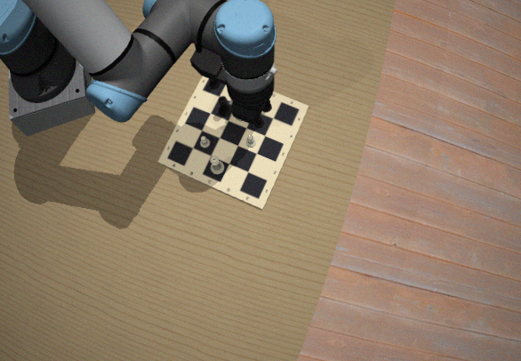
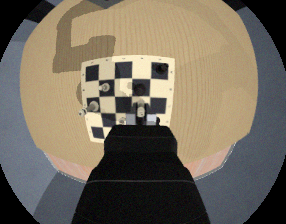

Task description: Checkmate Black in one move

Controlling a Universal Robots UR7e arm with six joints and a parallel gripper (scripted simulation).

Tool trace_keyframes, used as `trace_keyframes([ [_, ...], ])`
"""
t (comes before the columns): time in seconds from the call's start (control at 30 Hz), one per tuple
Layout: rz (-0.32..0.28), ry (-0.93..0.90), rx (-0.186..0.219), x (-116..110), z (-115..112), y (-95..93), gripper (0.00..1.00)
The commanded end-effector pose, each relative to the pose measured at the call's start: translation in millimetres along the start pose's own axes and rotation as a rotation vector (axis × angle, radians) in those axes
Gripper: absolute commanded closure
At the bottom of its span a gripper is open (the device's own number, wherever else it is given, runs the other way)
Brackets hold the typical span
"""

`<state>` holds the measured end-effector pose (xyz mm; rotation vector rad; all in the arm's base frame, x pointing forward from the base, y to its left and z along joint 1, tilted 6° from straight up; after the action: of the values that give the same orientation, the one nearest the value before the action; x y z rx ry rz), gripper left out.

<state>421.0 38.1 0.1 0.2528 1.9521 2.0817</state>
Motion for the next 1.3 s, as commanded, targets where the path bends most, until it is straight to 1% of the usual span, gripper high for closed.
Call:
trace_keyframes([
  [0.0, -0.001, 0.000, 0.000, -0.4, 0.1, 0.4, 1.00],
  [1.27, -0.001, 0.000, 0.000, -0.4, 0.1, -3.7, 1.00],
])
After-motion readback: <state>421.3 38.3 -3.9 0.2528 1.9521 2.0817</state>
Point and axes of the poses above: the point where the finger pads meet when closed, its own y axis back along the fingers, its own z axis across the jaws, x = y × z, the point moved 1 cm from there along y, back along the fingers, and after that the axes turned 11 degrees about -y, right-handed, at the moved point
